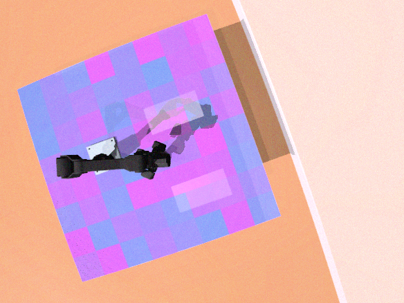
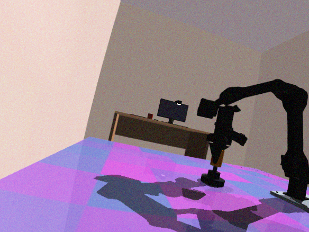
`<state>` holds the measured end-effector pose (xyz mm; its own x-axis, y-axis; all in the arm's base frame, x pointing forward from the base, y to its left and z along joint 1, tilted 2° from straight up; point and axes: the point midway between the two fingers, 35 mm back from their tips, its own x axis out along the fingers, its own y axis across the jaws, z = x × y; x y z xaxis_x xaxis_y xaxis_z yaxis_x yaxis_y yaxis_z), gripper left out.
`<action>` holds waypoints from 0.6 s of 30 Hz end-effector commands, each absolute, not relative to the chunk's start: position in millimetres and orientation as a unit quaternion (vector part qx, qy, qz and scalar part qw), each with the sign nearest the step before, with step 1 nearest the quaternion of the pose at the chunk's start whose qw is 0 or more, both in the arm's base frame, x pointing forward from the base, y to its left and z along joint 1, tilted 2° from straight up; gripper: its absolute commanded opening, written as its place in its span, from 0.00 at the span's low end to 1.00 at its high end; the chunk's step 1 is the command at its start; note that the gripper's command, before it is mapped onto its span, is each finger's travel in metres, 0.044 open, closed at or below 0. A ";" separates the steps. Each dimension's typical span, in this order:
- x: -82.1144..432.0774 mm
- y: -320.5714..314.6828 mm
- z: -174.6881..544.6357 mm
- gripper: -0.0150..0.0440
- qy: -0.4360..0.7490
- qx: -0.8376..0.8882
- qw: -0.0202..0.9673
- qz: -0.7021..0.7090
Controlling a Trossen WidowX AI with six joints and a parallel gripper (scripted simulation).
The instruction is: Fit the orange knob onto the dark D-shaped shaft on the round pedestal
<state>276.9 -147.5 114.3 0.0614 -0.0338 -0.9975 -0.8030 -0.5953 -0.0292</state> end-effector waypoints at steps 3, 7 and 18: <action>276.5 -146.9 111.6 0.25 0.299 -0.665 0.297 0.616; 276.7 -147.2 110.6 0.25 0.299 -0.665 0.297 0.616; 277.1 -147.6 110.3 0.25 0.299 -0.665 0.297 0.616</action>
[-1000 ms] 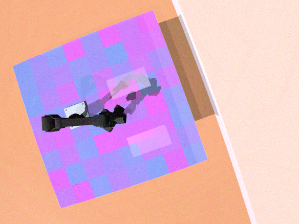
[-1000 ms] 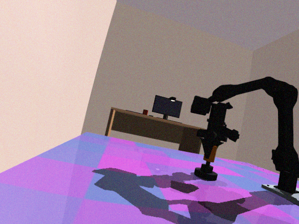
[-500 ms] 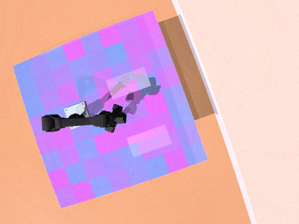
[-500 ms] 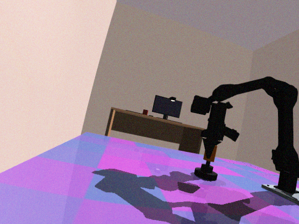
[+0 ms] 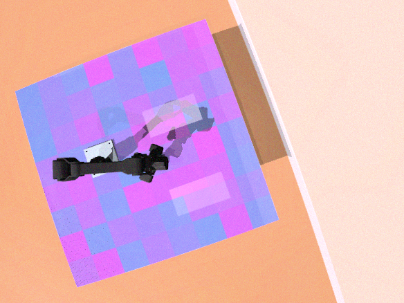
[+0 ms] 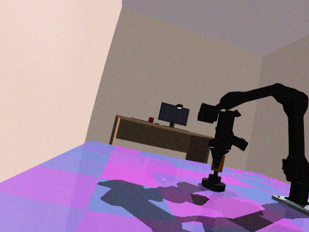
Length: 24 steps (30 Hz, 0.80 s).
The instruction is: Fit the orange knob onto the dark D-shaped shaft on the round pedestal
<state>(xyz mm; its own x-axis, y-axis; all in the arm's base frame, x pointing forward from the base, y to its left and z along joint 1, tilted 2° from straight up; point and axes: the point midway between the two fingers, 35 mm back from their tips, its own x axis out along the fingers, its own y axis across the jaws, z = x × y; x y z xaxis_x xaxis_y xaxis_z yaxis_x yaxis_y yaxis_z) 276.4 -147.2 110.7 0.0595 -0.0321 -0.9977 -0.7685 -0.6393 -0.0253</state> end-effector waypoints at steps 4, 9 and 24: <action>277.6 -147.8 114.6 0.25 0.299 -0.665 0.297 0.616; 277.6 -147.7 114.9 0.25 0.273 -0.678 0.268 0.628; 277.3 -147.6 110.8 0.25 0.233 -0.693 0.226 0.644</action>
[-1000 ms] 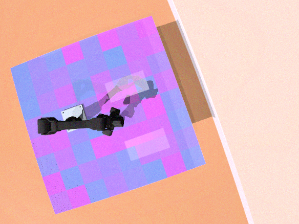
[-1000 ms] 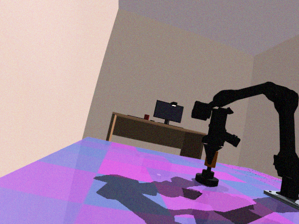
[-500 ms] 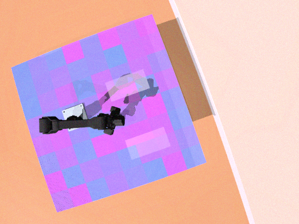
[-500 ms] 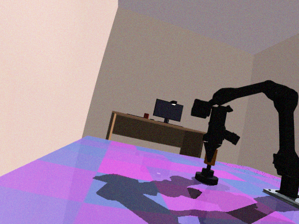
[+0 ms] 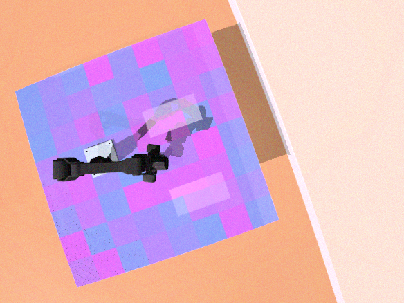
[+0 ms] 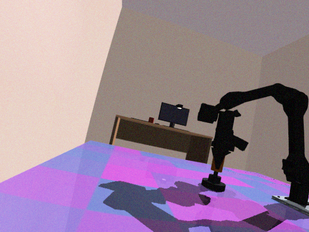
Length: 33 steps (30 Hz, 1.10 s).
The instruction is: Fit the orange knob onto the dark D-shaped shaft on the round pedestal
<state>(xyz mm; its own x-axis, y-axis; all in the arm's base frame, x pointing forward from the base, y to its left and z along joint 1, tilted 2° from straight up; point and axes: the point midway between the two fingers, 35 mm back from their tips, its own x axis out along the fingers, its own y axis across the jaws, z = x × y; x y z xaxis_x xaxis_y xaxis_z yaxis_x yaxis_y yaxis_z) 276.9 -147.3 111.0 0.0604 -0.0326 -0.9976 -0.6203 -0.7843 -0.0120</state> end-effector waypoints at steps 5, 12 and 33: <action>277.5 -147.7 110.3 0.25 0.233 -0.693 0.226 0.644; 277.2 -147.5 114.5 0.25 0.233 -0.693 0.226 0.644; 276.4 -147.8 111.7 0.25 0.546 -0.458 0.567 0.413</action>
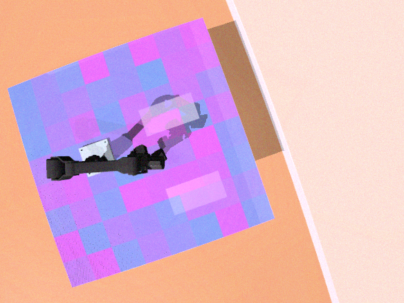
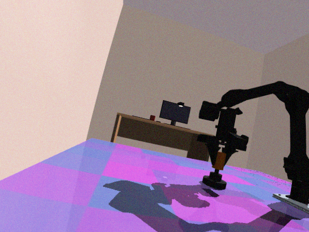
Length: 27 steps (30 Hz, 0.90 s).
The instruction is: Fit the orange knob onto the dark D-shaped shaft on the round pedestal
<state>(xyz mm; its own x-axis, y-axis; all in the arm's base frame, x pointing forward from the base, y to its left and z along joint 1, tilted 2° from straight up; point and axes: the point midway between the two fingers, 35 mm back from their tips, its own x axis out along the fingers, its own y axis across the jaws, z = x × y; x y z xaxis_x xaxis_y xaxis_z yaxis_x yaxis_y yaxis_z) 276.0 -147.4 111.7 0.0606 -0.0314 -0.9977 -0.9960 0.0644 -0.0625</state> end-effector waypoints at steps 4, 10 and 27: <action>276.9 -148.1 112.6 0.25 0.599 -0.375 0.625 0.333; 276.7 -147.9 113.9 0.25 0.655 -0.237 0.689 0.201; 275.0 -146.2 111.8 0.25 0.665 0.150 0.713 -0.162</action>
<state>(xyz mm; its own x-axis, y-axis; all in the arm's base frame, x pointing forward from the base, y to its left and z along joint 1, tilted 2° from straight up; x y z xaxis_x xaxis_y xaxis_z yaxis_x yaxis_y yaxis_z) 274.7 -146.2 112.2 0.0609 -0.0314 -0.9977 0.2947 0.9555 -0.0121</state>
